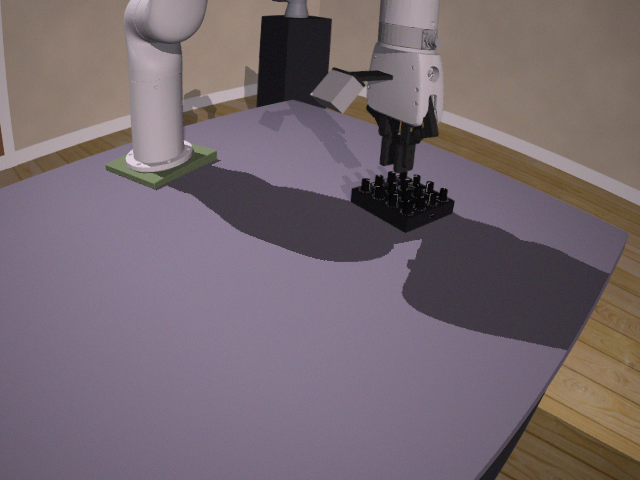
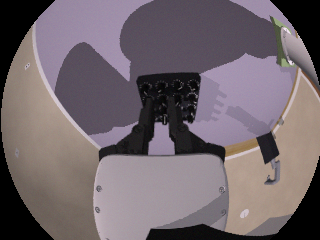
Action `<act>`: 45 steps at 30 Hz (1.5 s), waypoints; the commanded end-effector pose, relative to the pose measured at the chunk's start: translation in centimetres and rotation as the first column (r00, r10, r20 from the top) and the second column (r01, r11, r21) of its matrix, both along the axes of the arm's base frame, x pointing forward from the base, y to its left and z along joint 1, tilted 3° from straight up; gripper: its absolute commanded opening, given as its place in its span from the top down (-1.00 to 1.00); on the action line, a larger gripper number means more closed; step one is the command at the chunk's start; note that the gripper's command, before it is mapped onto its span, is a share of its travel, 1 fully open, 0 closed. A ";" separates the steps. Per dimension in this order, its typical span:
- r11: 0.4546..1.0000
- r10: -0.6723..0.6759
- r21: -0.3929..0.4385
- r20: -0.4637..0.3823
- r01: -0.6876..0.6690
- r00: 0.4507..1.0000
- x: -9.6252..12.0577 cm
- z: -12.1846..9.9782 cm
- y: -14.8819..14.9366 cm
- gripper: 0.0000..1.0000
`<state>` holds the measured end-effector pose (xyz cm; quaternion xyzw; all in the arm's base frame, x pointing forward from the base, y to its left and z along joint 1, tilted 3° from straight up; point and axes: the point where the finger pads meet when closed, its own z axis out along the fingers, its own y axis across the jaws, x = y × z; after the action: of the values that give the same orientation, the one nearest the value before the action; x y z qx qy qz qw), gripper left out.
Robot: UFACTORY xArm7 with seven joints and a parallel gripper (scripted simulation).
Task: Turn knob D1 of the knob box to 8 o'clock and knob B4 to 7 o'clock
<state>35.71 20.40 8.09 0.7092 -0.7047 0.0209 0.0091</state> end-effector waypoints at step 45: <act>1.000 0.000 0.002 0.002 0.000 1.000 0.2 -3.4 0.0 0.61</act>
<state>35.77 20.29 4.61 0.7092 -0.7046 0.0206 0.0093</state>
